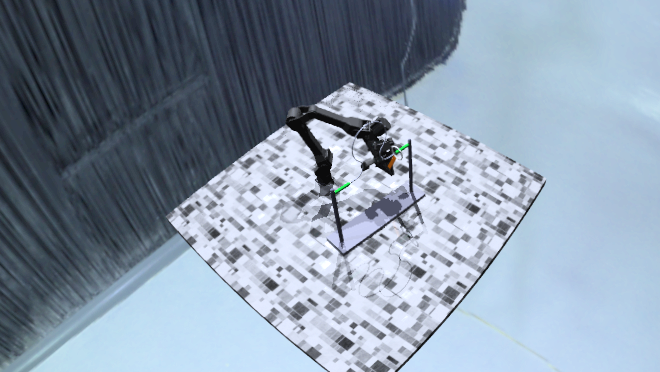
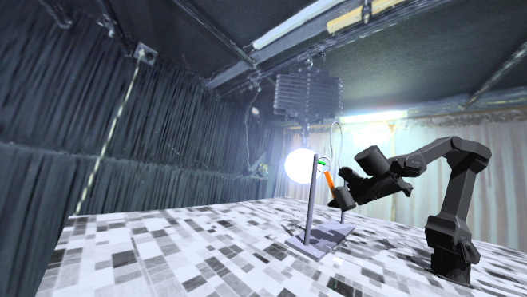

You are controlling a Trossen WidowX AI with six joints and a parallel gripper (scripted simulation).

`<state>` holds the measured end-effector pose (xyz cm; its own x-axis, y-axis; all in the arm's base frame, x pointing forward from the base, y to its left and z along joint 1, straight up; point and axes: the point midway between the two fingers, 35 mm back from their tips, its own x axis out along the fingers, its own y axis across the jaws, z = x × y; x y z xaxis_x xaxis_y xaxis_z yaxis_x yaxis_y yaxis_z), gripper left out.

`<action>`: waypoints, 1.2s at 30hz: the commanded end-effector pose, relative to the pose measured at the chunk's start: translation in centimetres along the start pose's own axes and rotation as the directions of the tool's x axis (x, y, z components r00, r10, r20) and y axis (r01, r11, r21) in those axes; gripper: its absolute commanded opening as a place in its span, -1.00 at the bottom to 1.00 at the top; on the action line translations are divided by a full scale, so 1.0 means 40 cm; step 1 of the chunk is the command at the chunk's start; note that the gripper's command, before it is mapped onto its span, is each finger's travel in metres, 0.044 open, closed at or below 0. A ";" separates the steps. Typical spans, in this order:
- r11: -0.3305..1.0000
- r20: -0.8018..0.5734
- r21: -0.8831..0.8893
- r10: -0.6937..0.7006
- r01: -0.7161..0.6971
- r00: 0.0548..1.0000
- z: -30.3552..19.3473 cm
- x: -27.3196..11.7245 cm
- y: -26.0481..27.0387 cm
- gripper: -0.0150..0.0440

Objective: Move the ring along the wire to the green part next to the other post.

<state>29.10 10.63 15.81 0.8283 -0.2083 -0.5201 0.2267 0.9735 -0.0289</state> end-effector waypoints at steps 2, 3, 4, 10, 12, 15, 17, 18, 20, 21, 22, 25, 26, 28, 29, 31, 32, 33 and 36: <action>1.000 0.007 0.006 -0.004 0.004 1.000 0.002 -0.001 0.011 -1.00; 1.000 0.008 0.005 -0.004 0.004 1.000 0.002 -0.002 0.014 -1.00; 1.000 0.008 0.005 -0.004 0.004 1.000 0.002 -0.002 0.016 -1.00; 1.000 0.013 0.005 -0.005 0.005 1.000 0.002 -0.004 0.031 -1.00; 1.000 0.015 0.005 -0.006 0.006 1.000 0.002 -0.004 0.036 -1.00; 1.000 0.016 0.005 -0.006 0.006 1.000 0.000 -0.003 0.038 -1.00; 1.000 0.016 0.005 -0.006 0.006 1.000 -0.003 -0.001 0.039 -1.00; 1.000 0.016 0.005 -0.006 0.006 1.000 -0.006 0.001 0.039 -1.00; 1.000 0.016 0.005 -0.006 0.006 1.000 -0.012 0.005 0.039 -1.00; 1.000 0.016 0.005 -0.006 0.006 1.000 -0.016 0.007 0.040 -1.00; 1.000 0.016 0.005 -0.006 0.006 1.000 -0.019 0.009 0.040 -1.00; 1.000 0.016 0.005 -0.006 0.006 1.000 -0.030 0.015 0.040 -1.00; 1.000 0.016 0.005 -0.006 0.006 1.000 -0.033 0.017 0.040 -1.00; 1.000 0.016 0.005 -0.006 0.006 1.000 -0.038 0.020 0.040 -1.00; 1.000 0.016 0.005 -0.006 0.006 1.000 -0.038 0.020 0.040 -1.00; 1.000 0.016 0.005 -0.006 0.006 1.000 -0.038 0.020 0.040 -1.00; 1.000 0.016 0.005 -0.006 0.006 1.000 -0.038 0.020 0.040 -1.00; 1.000 0.016 0.005 -0.006 0.006 1.000 -0.038 0.020 0.040 -1.00; 1.000 0.016 0.005 -0.006 0.006 1.000 -0.038 0.020 0.040 -1.00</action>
<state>29.40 12.22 14.15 0.8362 -0.2132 -0.5053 0.2304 0.9727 -0.0292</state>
